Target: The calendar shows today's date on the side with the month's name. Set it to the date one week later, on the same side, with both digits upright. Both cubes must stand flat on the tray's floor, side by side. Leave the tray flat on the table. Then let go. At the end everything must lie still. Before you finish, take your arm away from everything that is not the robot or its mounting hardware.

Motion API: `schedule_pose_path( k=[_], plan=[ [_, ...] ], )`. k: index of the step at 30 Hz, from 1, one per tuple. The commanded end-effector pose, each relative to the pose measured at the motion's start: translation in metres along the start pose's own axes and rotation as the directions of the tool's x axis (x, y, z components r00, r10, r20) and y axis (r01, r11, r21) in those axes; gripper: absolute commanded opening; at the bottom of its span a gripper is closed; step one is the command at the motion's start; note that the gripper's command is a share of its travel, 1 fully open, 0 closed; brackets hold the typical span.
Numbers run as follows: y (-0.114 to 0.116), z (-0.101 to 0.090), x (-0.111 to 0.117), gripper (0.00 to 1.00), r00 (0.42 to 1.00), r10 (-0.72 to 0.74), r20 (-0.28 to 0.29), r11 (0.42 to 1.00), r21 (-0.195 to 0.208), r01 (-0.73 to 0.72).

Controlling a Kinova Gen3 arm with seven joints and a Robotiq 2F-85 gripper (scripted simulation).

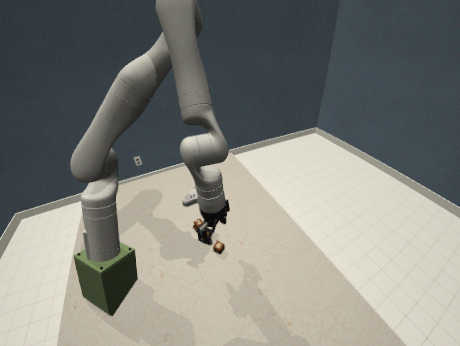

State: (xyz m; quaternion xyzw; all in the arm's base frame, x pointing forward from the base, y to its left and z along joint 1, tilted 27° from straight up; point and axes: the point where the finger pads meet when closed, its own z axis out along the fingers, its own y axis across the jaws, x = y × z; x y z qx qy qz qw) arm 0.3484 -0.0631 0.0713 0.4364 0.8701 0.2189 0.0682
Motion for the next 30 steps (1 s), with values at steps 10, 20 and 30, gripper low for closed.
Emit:
schedule_pose_path(
  k=[10, 20, 30],
  plan=[
    [-0.0007, 0.0005, 0.0002, 1.0, 0.996, -0.091, -0.001, 0.996, 0.001, 0.091],
    [-0.0023, 0.0026, 0.0016, 1.0, 0.939, -0.343, -0.008, 0.939, 0.004, 0.343],
    [-0.0032, 0.0046, 0.0025, 1.0, 0.797, -0.604, -0.013, 0.797, 0.001, 0.604]
  ],
)
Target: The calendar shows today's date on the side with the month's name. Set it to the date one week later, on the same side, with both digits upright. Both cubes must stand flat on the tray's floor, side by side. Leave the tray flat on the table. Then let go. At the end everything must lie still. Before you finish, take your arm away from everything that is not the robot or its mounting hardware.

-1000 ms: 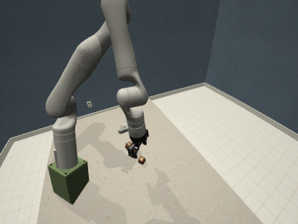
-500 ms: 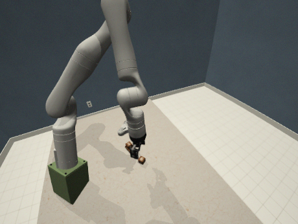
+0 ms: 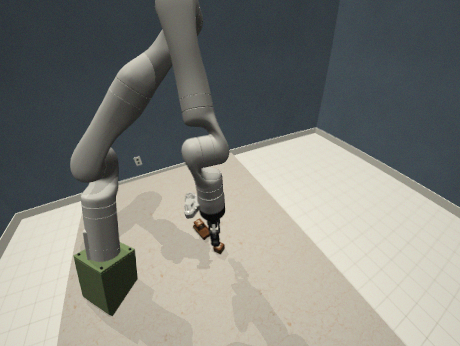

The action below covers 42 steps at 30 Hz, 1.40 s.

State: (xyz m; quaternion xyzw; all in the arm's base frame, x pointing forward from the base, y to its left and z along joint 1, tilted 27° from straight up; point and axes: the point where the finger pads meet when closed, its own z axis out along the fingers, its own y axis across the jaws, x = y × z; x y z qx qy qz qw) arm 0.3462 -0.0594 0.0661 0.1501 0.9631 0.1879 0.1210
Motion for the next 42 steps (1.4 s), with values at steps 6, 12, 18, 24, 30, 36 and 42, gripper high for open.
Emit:
schedule_pose_path(
  k=[6, 12, 18, 24, 30, 36, 42],
  plan=[
    [-0.0018, 0.0006, -0.0005, 1.0, 0.962, -0.272, 0.008, 0.962, 0.0, 0.272],
    [-0.0015, 0.0013, -0.0014, 1.0, 0.874, -0.485, 0.01, 0.874, 0.003, 0.485],
    [-0.0012, 0.0016, -0.0022, 1.0, 0.802, -0.598, 0.012, 0.802, 0.006, 0.598],
    [-0.0007, 0.0017, -0.0036, 1.0, 0.697, -0.716, 0.014, 0.698, 0.01, 0.716],
    [-0.0004, 0.0017, -0.0045, 1.0, 0.634, -0.773, 0.015, 0.634, 0.014, 0.773],
    [-0.0003, 0.0017, -0.005, 1.0, 0.6, -0.8, 0.015, 0.6, 0.015, 0.8],
    [-0.0002, 0.0017, -0.0052, 1.0, 0.59, -0.807, 0.015, 0.59, 0.016, 0.807]
  ],
)
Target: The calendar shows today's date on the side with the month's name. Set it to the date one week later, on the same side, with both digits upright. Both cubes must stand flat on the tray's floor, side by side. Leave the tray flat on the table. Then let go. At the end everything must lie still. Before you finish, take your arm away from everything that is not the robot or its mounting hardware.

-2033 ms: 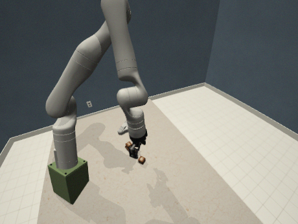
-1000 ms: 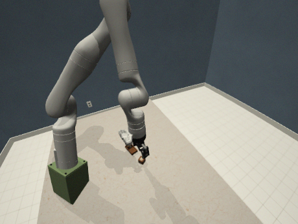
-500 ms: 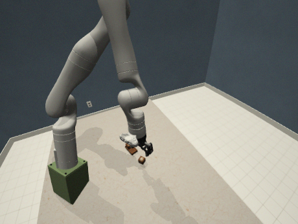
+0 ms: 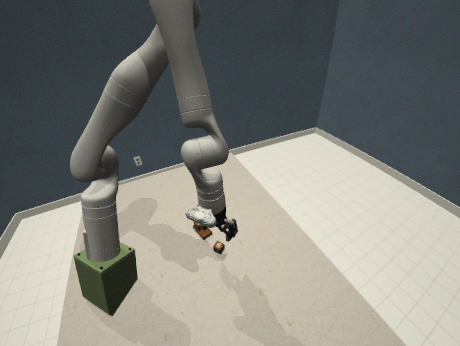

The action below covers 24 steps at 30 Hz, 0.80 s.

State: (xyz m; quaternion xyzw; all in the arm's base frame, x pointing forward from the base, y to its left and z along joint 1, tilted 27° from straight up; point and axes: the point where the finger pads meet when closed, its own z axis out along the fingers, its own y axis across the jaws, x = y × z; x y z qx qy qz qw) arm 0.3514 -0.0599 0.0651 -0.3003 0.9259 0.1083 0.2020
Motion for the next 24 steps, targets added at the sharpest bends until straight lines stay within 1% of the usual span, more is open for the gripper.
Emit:
schedule_pose_path(
  k=[1, 2, 24],
  plan=[
    [-0.0006, -0.0005, 0.0002, 1.0, 1.0, 0.001, 0.0, 1.0, 0.002, -0.001],
    [-0.0006, -0.0005, 0.0002, 0.48, 1.0, 0.001, 0.0, 1.0, 0.002, -0.001],
    [-0.0006, -0.0005, 0.0002, 0.48, 1.0, 0.001, 0.0, 1.0, 0.002, -0.001]
  ],
)
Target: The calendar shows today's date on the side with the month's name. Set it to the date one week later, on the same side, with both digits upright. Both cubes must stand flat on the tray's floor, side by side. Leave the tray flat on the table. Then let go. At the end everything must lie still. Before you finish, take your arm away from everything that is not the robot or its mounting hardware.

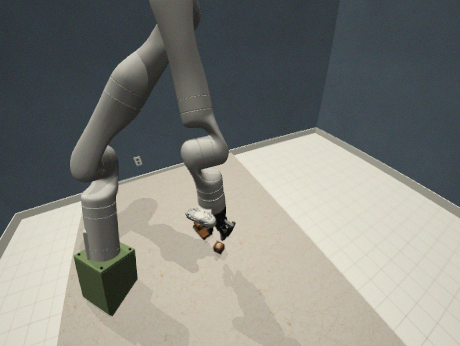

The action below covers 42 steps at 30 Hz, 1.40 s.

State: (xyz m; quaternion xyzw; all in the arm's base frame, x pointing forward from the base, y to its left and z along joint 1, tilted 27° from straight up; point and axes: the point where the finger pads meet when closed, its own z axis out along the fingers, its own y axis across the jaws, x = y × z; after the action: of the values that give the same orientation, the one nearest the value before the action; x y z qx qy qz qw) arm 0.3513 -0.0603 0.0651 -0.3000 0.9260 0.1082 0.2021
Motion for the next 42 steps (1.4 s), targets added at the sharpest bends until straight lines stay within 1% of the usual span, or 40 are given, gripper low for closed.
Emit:
schedule_pose_path(
  k=[1, 23, 33, 42],
  plan=[
    [0.0, 0.0, 0.0, 0.48, 1.0, 0.0, 0.0, 1.0, 0.001, 0.0],
    [0.0, 0.002, 0.0, 0.48, 1.0, 0.0, 0.001, 1.0, 0.001, 0.0],
    [0.0, 0.011, 0.0, 0.48, 1.0, 0.0, 0.001, 1.0, 0.002, 0.0],
    [0.0, 0.027, 0.0, 0.48, 1.0, 0.0, 0.001, 1.0, 0.002, 0.0]
  ],
)
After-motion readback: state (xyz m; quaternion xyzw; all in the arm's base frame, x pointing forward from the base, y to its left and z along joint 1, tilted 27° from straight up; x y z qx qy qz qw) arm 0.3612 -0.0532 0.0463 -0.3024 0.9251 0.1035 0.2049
